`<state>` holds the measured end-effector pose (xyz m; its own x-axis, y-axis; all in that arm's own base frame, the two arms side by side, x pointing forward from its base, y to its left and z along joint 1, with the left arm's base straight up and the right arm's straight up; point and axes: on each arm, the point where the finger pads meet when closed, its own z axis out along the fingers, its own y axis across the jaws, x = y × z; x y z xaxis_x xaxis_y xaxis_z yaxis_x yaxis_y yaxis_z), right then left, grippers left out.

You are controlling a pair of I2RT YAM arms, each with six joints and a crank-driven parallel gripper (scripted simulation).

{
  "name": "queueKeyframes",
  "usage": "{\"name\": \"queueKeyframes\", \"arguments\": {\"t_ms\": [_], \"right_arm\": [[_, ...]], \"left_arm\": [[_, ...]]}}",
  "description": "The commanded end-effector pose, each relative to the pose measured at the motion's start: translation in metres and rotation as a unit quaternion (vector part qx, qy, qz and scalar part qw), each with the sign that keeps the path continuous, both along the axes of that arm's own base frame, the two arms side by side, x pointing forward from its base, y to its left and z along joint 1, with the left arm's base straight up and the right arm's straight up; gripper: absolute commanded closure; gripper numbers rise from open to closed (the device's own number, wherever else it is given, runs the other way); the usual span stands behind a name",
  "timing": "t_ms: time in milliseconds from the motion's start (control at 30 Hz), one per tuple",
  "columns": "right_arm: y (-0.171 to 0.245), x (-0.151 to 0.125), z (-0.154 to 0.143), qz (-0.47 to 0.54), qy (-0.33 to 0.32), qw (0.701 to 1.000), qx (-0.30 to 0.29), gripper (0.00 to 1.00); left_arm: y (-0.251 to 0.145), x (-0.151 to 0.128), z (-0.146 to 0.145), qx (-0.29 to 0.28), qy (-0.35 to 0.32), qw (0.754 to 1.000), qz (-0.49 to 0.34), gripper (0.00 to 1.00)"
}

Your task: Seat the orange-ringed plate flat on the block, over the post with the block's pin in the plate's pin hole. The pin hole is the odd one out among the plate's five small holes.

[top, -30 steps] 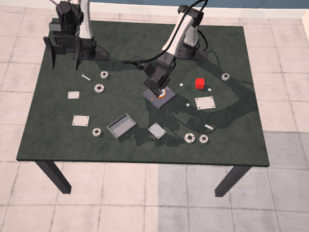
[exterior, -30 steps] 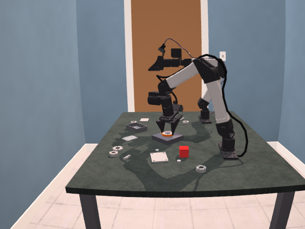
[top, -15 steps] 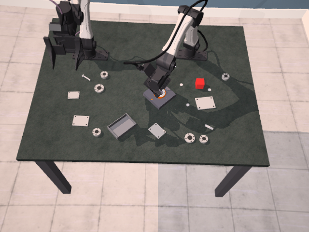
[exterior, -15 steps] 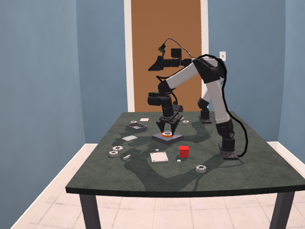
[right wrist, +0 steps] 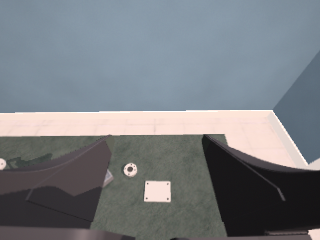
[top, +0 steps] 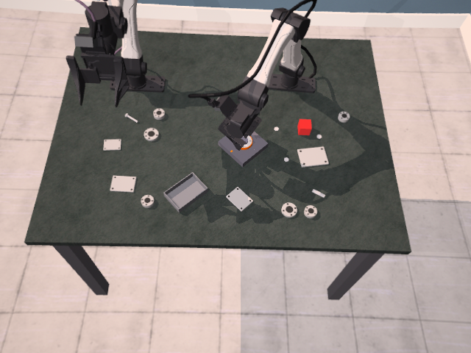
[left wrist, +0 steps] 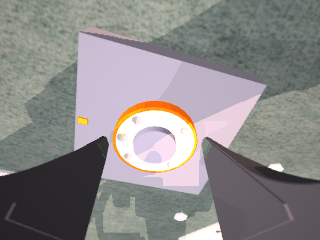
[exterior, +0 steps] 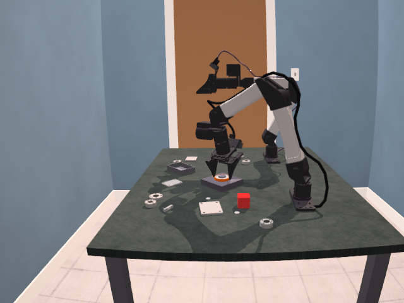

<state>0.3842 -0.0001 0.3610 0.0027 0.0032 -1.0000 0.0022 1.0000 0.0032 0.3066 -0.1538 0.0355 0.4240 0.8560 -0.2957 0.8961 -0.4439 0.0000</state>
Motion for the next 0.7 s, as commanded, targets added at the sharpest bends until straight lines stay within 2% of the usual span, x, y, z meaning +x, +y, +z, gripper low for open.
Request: {"name": "queueKeyframes", "arguments": {"t_ms": [0,33,300,400,433,667], "right_arm": [[0.005,0.001,-0.008,0.008,0.01,1.0,-0.003,0.0],[0.005,0.001,-0.008,0.008,0.01,1.0,-0.003,0.0],[0.005,0.001,-0.008,0.008,0.01,1.0,-0.003,0.0],[0.005,0.001,-0.008,0.008,0.01,1.0,-0.003,0.0],[0.005,0.001,-0.008,0.008,0.01,1.0,-0.003,0.0],[0.005,0.001,-0.008,0.008,0.01,1.0,-0.003,0.0]], "left_arm": [[-0.002,0.003,0.007,-0.007,-0.009,1.0,0.001,0.15],[0.001,0.008,0.023,-0.013,-0.021,1.0,0.001,0.15],[0.001,0.008,0.026,-0.013,-0.022,1.0,0.002,0.15],[0.0,0.005,0.019,-0.008,-0.011,1.0,-0.001,0.15],[0.005,0.002,0.036,-0.008,-0.011,1.0,0.0,0.15],[0.009,0.002,0.062,-0.005,-0.005,1.0,-0.002,0.15]]}}
